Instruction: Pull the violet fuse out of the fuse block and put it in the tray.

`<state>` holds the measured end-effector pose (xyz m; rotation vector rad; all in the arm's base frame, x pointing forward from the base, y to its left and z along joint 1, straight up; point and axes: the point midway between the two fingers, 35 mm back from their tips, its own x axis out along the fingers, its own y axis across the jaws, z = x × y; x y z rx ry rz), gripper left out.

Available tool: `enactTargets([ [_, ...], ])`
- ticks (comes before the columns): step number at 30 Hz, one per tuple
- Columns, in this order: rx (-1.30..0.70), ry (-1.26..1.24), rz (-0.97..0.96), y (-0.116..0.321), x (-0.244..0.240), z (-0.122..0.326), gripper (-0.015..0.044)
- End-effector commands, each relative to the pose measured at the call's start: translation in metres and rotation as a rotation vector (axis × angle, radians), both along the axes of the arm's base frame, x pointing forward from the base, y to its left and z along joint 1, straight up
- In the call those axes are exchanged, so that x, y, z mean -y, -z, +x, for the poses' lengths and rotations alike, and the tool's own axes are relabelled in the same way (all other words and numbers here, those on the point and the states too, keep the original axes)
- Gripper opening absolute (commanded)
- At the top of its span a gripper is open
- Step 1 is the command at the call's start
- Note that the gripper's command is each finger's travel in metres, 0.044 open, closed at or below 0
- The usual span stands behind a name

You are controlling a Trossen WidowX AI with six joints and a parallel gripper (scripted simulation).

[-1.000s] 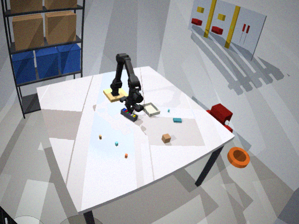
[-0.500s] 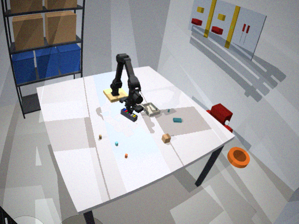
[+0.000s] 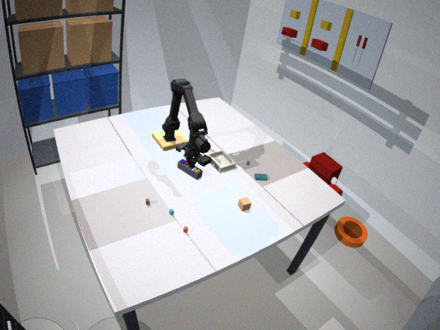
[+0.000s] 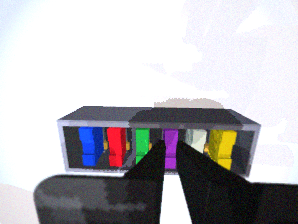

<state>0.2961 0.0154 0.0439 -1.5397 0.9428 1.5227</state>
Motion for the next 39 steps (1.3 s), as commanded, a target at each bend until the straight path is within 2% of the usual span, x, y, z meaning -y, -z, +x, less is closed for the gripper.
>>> enactTargets([
  [1,0.001,0.000,0.000,-0.002,0.000,0.000,0.0000],
  [39,0.000,-0.003,-0.002,-0.021,0.000,0.001,0.0000],
])
